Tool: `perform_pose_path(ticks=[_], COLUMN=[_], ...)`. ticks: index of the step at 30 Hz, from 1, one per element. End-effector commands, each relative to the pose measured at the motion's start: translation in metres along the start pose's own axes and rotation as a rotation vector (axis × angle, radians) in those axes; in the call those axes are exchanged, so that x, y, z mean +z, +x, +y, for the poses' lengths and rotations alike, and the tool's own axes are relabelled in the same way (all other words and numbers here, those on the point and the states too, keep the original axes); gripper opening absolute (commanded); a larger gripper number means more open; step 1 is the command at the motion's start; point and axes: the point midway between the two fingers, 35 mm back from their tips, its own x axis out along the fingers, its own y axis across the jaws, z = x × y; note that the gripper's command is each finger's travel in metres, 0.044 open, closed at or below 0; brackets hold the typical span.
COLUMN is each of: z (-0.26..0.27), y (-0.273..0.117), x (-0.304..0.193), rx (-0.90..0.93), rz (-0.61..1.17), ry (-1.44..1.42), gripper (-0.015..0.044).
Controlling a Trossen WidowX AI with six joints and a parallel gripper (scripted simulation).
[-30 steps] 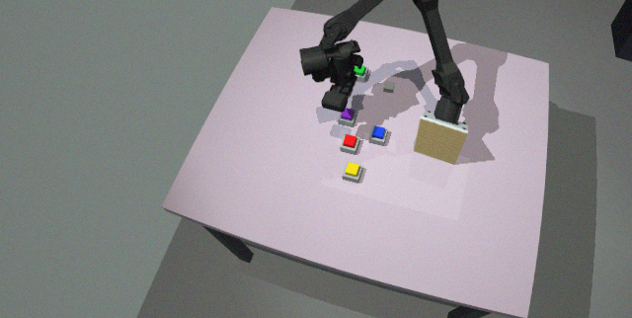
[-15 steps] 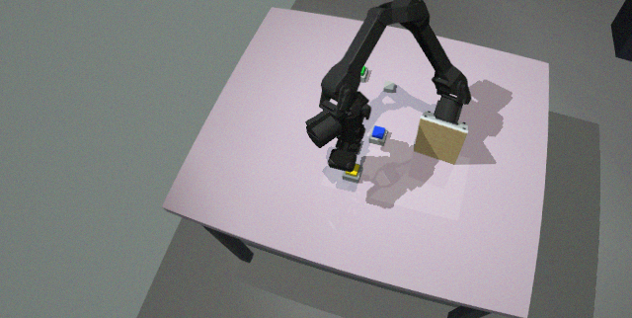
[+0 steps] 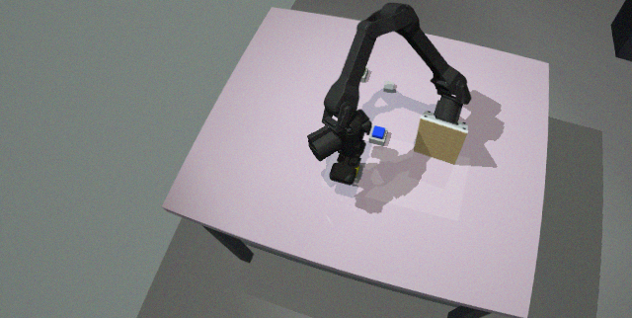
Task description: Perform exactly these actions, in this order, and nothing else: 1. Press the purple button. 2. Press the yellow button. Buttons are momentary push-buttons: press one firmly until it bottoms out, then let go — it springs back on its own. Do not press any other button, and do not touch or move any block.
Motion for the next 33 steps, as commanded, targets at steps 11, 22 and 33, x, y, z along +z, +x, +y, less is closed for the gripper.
perform_pose_path(ticks=[11,22,33], z=[-0.001,-0.001,-0.001], y=[0.025,0.037,0.037], x=[0.001,0.001,0.001], rx=[-0.003,-0.004,-0.004], rz=[-0.006,-0.006,-0.006], ry=[-0.002,-0.001,-0.001], gripper=[0.002,0.002,0.002])
